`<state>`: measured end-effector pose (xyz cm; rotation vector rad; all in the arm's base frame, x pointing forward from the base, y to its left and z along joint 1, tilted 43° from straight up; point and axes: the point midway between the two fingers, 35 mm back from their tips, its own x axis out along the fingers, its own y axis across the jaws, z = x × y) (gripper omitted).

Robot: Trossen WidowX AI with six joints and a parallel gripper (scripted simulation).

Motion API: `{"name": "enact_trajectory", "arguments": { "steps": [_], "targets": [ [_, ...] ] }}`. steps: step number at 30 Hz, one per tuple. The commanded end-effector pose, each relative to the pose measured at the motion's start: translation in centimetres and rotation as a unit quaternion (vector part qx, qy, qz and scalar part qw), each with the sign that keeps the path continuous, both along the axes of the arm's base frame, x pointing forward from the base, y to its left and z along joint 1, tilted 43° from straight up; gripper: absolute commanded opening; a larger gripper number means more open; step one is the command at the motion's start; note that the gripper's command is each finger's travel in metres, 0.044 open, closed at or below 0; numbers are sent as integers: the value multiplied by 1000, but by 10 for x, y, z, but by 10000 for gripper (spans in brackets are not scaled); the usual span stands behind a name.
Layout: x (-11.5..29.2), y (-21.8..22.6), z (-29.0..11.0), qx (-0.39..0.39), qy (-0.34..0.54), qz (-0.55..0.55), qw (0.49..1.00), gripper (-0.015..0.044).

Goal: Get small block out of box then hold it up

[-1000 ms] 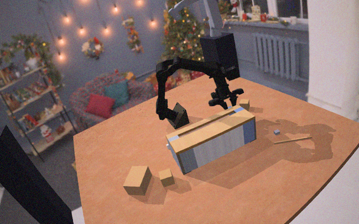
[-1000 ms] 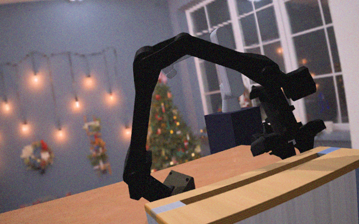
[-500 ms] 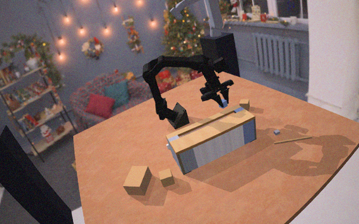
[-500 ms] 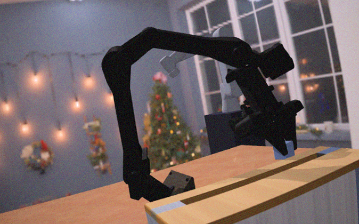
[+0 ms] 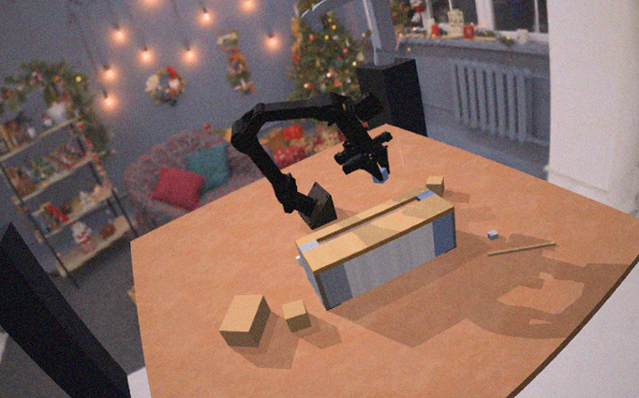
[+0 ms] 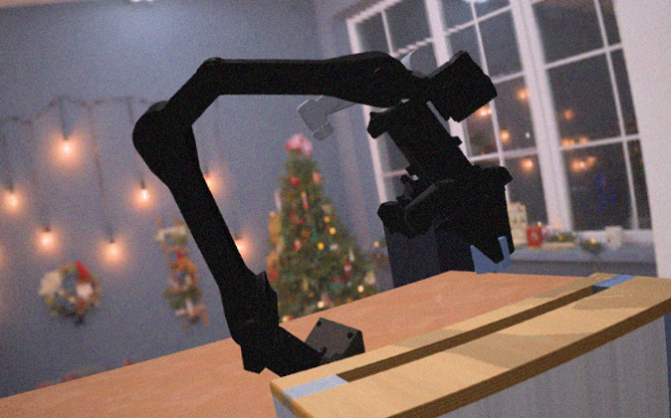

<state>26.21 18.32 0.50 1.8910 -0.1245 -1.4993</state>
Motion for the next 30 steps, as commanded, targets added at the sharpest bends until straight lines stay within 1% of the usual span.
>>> {"name": "enact_trajectory", "arguments": {
  "steps": [1, 5, 30],
  "targets": [
    [-8, -3, 9, 1, 20, 31, 999, 0],
    [-12, -4, 17, 3, 30, 52, 998, 0],
    [-12, -4, 17, 3, 30, 52, 998, 0]
  ]
}}
